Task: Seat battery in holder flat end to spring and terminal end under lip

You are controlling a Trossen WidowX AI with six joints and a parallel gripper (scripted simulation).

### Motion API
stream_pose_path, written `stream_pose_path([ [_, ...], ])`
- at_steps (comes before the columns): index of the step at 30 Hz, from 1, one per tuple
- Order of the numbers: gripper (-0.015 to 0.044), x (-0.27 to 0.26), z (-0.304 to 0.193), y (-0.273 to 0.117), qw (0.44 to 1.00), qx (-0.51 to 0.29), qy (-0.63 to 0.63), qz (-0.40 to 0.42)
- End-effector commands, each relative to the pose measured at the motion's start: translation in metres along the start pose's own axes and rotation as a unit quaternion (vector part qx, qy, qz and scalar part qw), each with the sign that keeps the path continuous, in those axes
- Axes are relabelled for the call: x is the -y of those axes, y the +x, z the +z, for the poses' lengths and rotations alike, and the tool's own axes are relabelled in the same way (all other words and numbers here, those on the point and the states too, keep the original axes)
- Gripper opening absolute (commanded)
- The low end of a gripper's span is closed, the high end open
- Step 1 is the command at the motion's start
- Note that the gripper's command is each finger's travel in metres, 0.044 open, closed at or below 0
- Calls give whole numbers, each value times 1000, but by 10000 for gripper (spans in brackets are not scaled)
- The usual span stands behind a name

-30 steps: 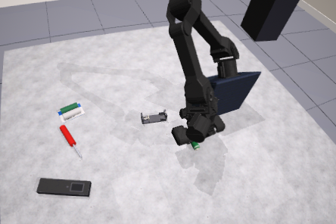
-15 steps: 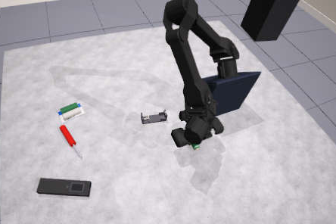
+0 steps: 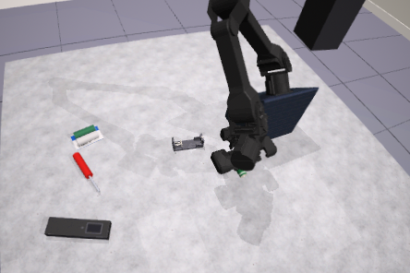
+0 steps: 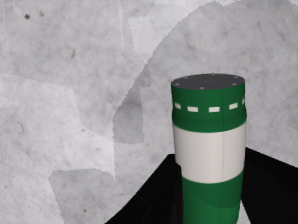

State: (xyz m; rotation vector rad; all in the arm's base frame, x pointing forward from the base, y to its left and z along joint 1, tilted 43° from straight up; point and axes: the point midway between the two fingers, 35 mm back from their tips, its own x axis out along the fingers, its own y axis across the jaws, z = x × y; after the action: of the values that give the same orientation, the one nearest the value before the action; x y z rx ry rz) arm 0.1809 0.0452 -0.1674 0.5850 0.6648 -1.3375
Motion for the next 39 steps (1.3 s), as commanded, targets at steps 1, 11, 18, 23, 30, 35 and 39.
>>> stream_pose_path([
  [1,81,-2,-2,-19,1000,-4,5,4],
  [11,81,-26,17,-27,992,-11,-125,5],
  [18,81,-48,39,-33,969,-13,-246,9],
  [23,81,-62,58,-36,945,-13,-326,11],
  [30,81,-79,89,-40,904,-11,-427,14],
  [35,81,-87,109,-42,865,-10,-502,14],
  [39,81,-93,126,-43,829,-9,-558,15],
])
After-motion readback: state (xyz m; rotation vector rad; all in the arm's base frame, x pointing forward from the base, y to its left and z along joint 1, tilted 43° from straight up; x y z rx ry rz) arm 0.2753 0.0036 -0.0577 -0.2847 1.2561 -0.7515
